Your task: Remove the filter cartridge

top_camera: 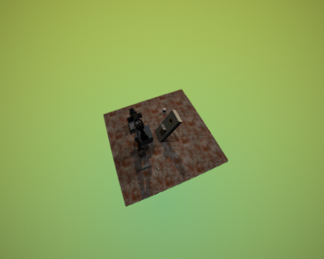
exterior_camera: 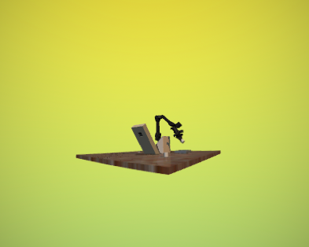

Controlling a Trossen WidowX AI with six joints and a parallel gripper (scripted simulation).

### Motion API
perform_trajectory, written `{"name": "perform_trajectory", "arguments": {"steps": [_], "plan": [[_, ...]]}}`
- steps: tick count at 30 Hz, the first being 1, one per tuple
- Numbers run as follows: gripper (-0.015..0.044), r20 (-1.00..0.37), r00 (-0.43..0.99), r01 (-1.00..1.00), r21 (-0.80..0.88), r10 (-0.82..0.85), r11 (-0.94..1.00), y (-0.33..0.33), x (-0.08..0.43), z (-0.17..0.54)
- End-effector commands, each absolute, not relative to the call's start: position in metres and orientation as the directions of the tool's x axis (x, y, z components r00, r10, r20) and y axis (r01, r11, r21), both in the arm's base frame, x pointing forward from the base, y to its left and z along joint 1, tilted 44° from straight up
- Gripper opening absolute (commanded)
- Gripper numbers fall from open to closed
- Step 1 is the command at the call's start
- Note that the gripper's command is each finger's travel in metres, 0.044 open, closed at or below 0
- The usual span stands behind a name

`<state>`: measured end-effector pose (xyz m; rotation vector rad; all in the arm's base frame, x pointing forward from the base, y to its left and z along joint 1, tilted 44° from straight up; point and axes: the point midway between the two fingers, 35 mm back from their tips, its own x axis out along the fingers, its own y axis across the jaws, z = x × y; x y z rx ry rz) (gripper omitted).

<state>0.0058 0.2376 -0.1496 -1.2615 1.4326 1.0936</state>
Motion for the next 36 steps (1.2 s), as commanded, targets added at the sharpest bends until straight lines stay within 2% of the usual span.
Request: {"name": "perform_trajectory", "arguments": {"steps": [1,26,36], "plan": [[0.0000,-0.974,-0.116,-0.993,0.116,-0.195,0.013,0.221,-0.017,-0.161],[0.0000,-0.972,-0.127,-0.992,0.129,-0.198,0.000,0.167,-0.028,-0.219],[0.0263,-0.971,-0.123,-0.992,0.126,-0.204,-0.002,0.169,-0.027,-0.216]]}}
